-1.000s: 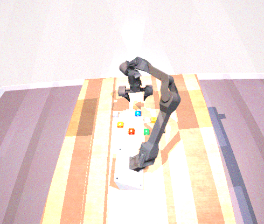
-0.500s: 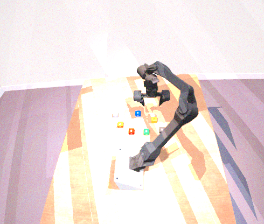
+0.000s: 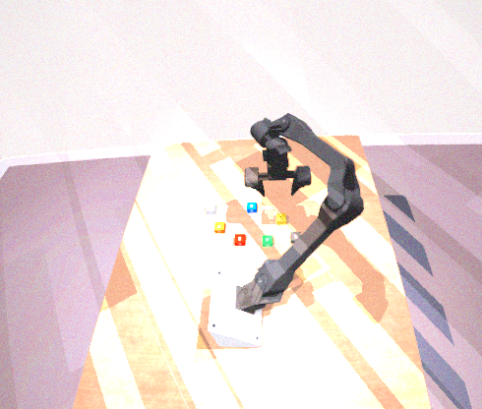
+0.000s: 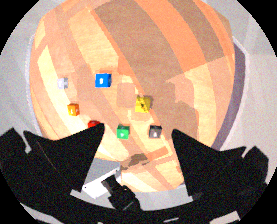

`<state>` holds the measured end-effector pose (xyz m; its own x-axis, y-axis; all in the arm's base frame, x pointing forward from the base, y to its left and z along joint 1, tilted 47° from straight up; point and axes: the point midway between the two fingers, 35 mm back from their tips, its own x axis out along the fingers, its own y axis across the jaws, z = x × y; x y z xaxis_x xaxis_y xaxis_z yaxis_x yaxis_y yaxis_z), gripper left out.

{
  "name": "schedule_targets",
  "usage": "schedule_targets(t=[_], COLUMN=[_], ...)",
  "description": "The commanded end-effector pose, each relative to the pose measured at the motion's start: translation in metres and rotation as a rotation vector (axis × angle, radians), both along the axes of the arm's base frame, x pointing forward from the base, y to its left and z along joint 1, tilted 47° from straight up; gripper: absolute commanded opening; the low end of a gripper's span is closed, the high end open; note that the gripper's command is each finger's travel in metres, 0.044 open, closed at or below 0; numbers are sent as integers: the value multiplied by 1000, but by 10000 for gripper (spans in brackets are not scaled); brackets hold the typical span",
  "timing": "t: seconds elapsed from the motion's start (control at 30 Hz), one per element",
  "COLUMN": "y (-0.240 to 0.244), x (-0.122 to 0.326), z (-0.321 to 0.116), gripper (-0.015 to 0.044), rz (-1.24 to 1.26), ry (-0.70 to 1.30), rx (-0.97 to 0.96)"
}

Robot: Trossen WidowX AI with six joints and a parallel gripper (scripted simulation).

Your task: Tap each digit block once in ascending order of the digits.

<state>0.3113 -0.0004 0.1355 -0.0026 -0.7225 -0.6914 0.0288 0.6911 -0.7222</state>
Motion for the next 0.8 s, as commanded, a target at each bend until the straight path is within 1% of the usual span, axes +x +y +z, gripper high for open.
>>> schedule_targets(t=[0.0, 0.13, 0.3, 0.37, 0.6, 0.67, 0.77], y=[-1, -4, -26, -32, -33, -39, -67], x=[-1, -7, -59, -74, -76, -75, -73], z=[0, 5, 29, 33, 34, 27, 0], gripper=[400, 400, 400, 400, 400, 348, 269], rz=[5, 5, 5, 5, 5, 6, 7], ry=[3, 4, 7, 8, 8, 7, 6], rx=[-4, -4, -5, -6, -6, -3, 0])
